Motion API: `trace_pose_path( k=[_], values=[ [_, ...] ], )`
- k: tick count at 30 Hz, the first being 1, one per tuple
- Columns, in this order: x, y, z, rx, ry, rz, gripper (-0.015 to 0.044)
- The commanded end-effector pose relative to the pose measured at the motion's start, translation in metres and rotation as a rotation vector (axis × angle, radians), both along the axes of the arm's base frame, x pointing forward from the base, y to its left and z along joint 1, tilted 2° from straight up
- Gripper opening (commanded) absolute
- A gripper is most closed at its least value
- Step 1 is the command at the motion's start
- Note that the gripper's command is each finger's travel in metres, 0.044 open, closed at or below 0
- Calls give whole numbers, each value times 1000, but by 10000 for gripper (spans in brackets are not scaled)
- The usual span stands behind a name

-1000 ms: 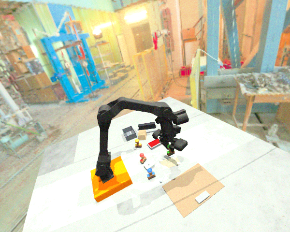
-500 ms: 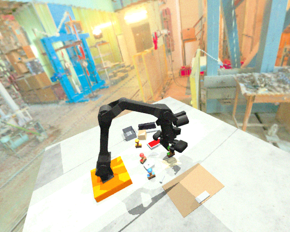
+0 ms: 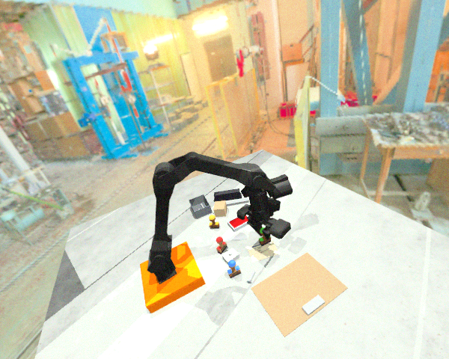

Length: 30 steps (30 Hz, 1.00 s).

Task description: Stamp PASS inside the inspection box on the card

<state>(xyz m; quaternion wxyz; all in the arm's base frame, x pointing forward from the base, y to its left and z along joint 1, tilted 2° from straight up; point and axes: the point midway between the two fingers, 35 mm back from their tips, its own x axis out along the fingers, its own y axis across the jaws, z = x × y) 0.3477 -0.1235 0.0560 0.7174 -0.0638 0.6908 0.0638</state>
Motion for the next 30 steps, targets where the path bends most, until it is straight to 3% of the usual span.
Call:
trace_pose_path(
  k=[1, 30],
  values=[
    [-1, 1, -4, 4, 2, 6, 0],
    [-2, 2, -23, 5, 0, 7, 0]
  ],
)
